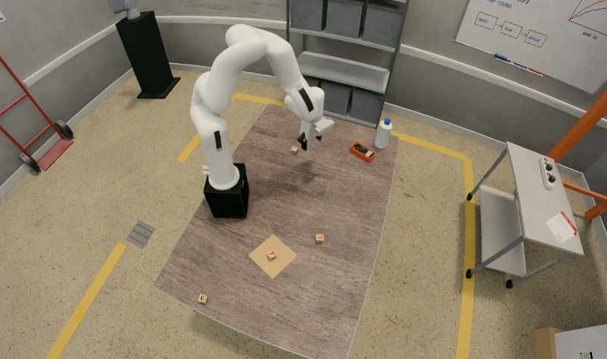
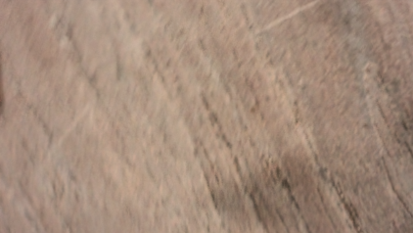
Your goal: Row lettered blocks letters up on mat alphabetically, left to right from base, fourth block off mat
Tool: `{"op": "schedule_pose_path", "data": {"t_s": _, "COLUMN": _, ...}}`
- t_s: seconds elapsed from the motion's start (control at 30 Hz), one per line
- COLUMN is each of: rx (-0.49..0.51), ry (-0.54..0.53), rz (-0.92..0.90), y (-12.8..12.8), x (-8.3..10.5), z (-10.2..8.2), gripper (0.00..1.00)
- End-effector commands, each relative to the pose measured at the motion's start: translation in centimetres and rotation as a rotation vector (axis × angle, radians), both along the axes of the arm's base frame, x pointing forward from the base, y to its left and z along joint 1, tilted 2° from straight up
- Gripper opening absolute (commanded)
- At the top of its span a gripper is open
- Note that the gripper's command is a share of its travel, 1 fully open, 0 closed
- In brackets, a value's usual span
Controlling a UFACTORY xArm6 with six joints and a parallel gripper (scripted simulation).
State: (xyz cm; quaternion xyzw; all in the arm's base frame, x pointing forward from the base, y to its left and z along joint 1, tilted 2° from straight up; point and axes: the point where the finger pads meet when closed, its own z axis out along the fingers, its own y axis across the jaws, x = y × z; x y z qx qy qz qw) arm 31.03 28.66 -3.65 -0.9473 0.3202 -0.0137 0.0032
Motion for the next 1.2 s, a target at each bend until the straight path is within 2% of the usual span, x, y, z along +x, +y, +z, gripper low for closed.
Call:
{"op": "schedule_pose_path", "data": {"t_s": 0.0, "rx": 0.002, "ry": -0.003, "rz": 0.139, "y": 2.9, "x": -2.9, "z": 0.2, "gripper": 1.00}}
{"op": "schedule_pose_path", "data": {"t_s": 0.13, "rx": 0.000, "ry": -0.005, "rz": 0.275, "y": 5.1, "x": -6.1, "z": 0.3, "gripper": 1.00}}
{"op": "schedule_pose_path", "data": {"t_s": 0.23, "rx": -0.001, "ry": -0.006, "rz": 0.339, "y": 6.1, "x": -7.6, "z": 0.3, "gripper": 1.00}}
{"op": "schedule_pose_path", "data": {"t_s": 0.43, "rx": -0.001, "ry": -0.006, "rz": 0.371, "y": 6.5, "x": -8.4, "z": 0.4, "gripper": 1.00}}
{"op": "schedule_pose_path", "data": {"t_s": 0.9, "rx": -0.001, "ry": -0.006, "rz": 0.373, "y": 6.6, "x": -8.4, "z": 0.3, "gripper": 1.00}}
{"op": "schedule_pose_path", "data": {"t_s": 0.97, "rx": -0.002, "ry": -0.007, "rz": 0.373, "y": 6.6, "x": -8.3, "z": -0.6, "gripper": 1.00}}
{"op": "schedule_pose_path", "data": {"t_s": 1.1, "rx": -0.001, "ry": -0.006, "rz": 0.373, "y": 6.6, "x": -8.3, "z": -4.0, "gripper": 1.00}}
{"op": "schedule_pose_path", "data": {"t_s": 1.17, "rx": -0.001, "ry": -0.006, "rz": 0.373, "y": 6.6, "x": -8.3, "z": -4.3, "gripper": 1.00}}
